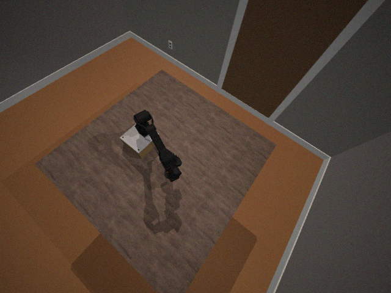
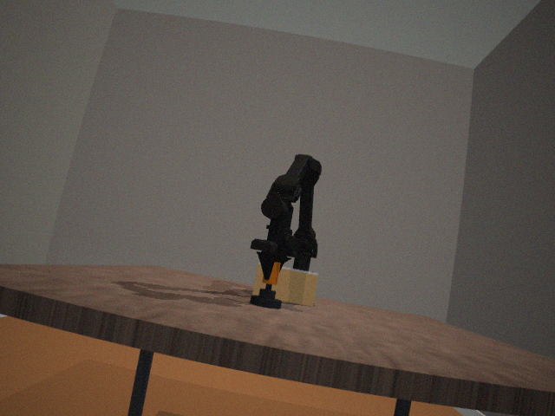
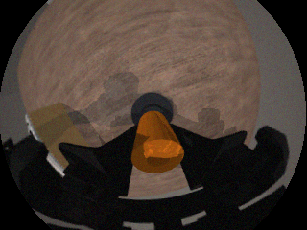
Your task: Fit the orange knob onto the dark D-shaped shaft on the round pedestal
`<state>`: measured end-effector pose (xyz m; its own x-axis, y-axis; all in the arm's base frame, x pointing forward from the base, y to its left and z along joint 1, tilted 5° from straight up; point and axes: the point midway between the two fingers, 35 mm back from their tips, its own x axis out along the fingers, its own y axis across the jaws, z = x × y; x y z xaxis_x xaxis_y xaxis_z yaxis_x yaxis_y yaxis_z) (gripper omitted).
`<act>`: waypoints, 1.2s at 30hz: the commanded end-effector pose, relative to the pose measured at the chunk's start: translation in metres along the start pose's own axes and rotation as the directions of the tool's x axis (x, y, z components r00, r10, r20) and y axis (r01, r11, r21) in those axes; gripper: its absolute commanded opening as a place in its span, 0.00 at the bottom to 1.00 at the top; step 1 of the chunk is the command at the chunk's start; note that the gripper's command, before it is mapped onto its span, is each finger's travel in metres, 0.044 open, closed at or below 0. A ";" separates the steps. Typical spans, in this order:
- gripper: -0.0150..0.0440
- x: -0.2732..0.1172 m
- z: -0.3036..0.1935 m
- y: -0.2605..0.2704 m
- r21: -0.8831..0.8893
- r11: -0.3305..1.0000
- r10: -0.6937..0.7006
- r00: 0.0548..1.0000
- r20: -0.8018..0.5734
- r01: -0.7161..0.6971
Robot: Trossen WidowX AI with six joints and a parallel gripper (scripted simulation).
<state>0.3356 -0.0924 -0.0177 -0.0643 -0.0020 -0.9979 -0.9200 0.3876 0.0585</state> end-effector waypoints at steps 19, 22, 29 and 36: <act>0.25 -0.006 0.000 -0.001 -0.212 0.977 -0.014 1.000 -0.001 0.013; 0.25 -0.006 -0.001 0.000 -0.212 0.977 -0.013 1.000 -0.001 0.013; 0.25 0.000 -0.001 0.000 -0.212 0.977 -0.013 1.000 -0.001 0.013; 0.25 0.000 -0.001 0.001 -0.212 0.977 -0.013 1.000 -0.001 0.013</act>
<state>0.3346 -0.0922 -0.0174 -0.0546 -0.0045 -0.9985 -0.9809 0.1873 0.0528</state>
